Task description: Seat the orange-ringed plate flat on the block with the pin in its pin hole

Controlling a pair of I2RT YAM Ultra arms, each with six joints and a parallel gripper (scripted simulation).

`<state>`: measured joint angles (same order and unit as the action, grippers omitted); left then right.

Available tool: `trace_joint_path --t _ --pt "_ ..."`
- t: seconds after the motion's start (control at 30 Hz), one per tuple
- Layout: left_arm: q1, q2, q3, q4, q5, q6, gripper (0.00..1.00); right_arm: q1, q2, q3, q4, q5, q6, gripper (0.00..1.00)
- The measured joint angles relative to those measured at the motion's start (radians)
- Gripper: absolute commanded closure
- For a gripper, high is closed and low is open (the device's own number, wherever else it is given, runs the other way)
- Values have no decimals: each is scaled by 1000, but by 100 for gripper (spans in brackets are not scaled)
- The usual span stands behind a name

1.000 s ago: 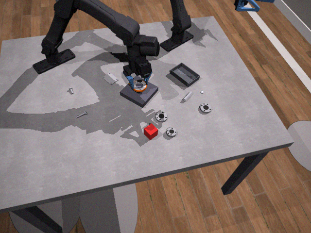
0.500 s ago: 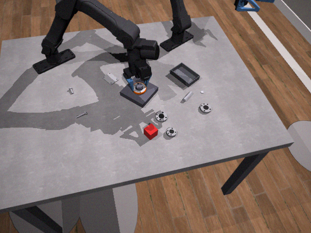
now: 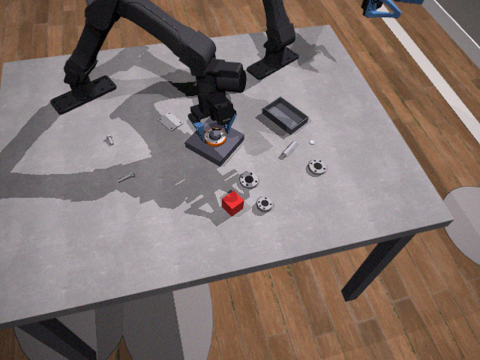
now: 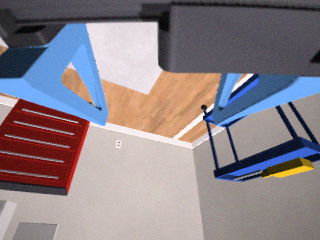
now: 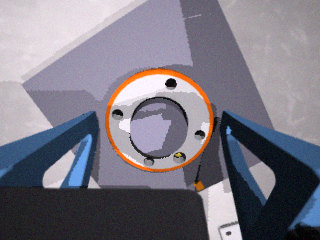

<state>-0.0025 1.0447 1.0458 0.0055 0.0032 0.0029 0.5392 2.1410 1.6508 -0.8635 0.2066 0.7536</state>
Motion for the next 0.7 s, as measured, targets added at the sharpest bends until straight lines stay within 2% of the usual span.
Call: trace_joint_path --t 0.7 --pt "0 0 0 0 0 0 0 4 -10 10 -28 0 4 21"
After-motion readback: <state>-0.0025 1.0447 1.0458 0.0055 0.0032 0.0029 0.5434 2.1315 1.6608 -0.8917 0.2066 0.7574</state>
